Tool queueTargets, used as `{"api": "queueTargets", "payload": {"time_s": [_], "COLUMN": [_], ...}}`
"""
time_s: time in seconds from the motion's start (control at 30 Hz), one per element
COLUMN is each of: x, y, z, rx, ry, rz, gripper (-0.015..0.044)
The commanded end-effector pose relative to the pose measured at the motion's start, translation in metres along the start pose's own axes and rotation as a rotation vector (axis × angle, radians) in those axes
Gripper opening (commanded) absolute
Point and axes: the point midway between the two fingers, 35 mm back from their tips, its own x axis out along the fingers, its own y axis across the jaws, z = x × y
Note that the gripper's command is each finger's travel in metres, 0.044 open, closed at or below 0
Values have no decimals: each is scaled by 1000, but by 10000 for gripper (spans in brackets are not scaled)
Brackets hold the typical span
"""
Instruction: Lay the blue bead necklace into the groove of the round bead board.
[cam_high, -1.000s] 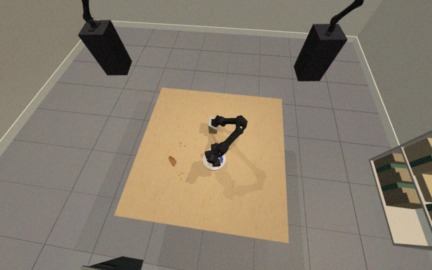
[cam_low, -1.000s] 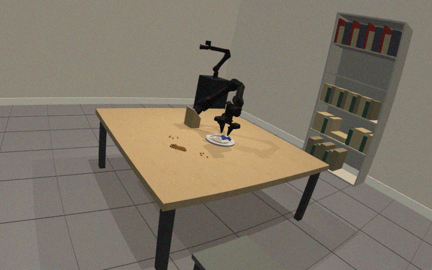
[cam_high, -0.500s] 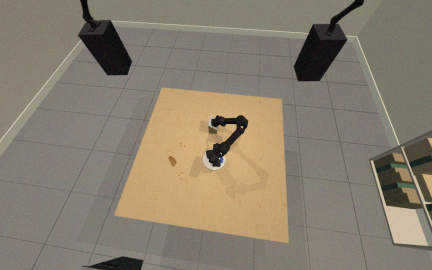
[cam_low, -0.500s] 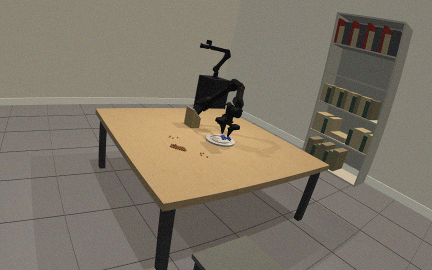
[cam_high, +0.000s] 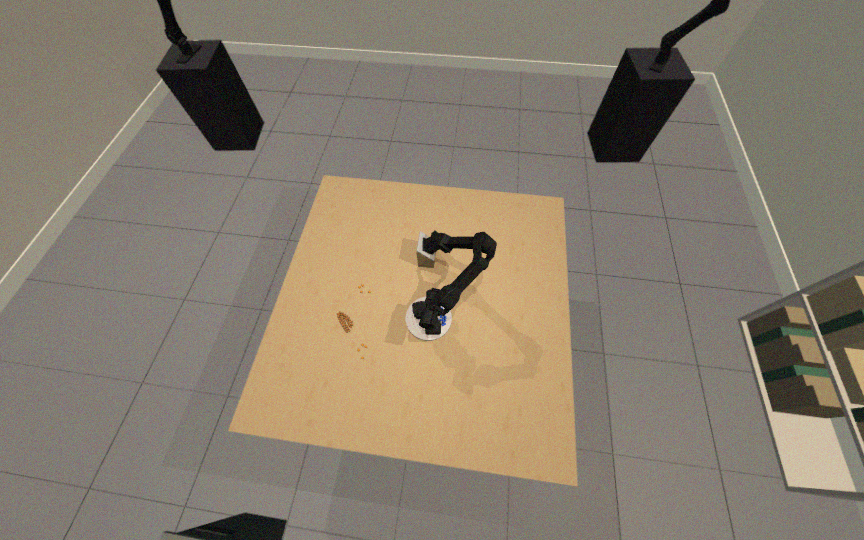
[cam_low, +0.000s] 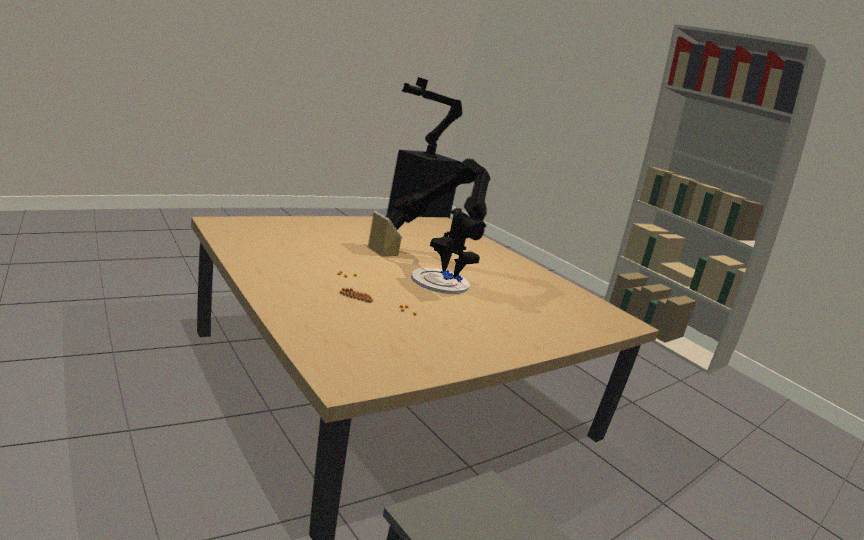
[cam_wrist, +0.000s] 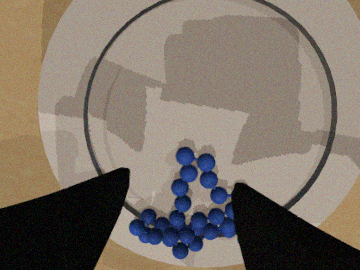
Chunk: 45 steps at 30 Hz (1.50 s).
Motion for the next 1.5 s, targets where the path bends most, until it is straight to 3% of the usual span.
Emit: {"api": "queueTargets", "payload": {"time_s": [0.0, 0.37, 1.47], "x": [8, 18, 16], "y": [-2, -4, -2], "z": [0, -1, -1], "rx": [8, 11, 5], "ry": [5, 7, 4], "rz": [-5, -7, -5], "gripper": [250, 250, 30]}}
